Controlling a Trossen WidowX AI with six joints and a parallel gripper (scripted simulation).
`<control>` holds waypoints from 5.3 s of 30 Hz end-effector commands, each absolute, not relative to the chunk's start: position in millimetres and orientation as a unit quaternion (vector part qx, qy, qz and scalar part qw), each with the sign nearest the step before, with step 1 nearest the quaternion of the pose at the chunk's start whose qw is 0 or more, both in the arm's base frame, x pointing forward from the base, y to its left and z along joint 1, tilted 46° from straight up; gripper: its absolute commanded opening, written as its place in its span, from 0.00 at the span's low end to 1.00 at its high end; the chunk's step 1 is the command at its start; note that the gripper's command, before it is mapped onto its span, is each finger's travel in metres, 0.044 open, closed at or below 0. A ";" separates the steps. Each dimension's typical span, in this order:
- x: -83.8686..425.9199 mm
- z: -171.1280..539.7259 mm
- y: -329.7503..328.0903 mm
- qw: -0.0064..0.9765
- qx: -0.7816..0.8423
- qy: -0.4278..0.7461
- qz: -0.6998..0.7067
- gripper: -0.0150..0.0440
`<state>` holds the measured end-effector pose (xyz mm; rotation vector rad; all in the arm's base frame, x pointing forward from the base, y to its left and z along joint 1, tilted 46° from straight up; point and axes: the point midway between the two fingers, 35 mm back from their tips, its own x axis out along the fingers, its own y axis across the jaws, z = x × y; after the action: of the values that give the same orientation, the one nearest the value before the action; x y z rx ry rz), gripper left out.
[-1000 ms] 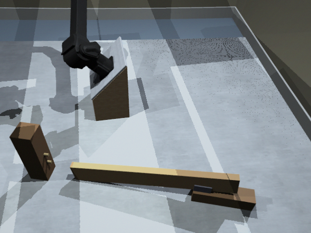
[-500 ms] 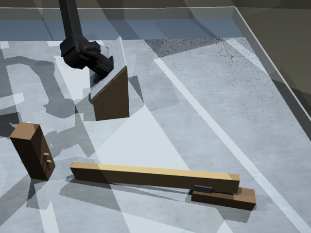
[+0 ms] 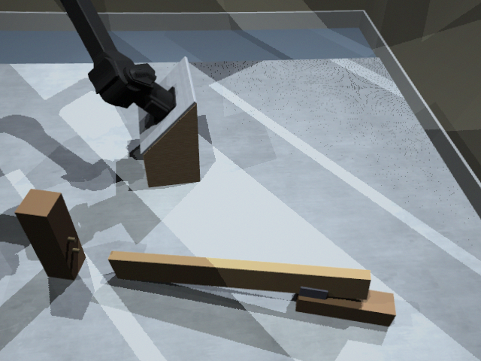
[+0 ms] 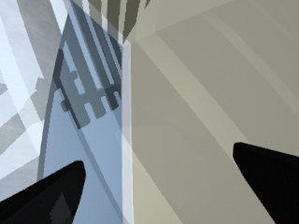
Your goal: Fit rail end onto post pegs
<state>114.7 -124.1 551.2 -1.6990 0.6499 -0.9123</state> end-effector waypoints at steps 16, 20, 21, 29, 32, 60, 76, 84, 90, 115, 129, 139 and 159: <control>330.0 341.9 -108.1 0.560 -0.712 0.416 -0.084 1.00; 353.0 283.8 -95.1 0.554 -0.698 0.454 -0.030 1.00; 357.9 268.4 -91.3 0.550 -0.694 0.464 -0.016 1.00; 370.8 142.0 -58.9 0.501 -0.659 0.555 0.082 1.00; 361.9 95.1 -48.0 0.470 -0.646 0.592 0.111 1.00; 319.9 -9.9 -53.0 0.380 -0.621 0.668 0.157 1.00; 320.7 -28.2 -72.1 0.379 -0.621 0.668 0.156 1.00; 320.2 -36.8 -81.9 0.378 -0.622 0.668 0.155 1.00; 319.7 -40.5 -86.1 0.378 -0.622 0.668 0.155 0.96; 319.7 -40.5 -86.1 0.378 -0.622 0.668 0.155 0.25; 319.6 -38.7 -83.5 0.378 -0.622 0.668 0.155 0.25; 319.8 -35.1 -80.0 0.378 -0.622 0.668 0.155 0.25; 320.6 -27.8 -73.0 0.378 -0.622 0.668 0.155 0.25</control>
<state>318.6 -78.6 -30.0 -1.5868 1.7220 0.3905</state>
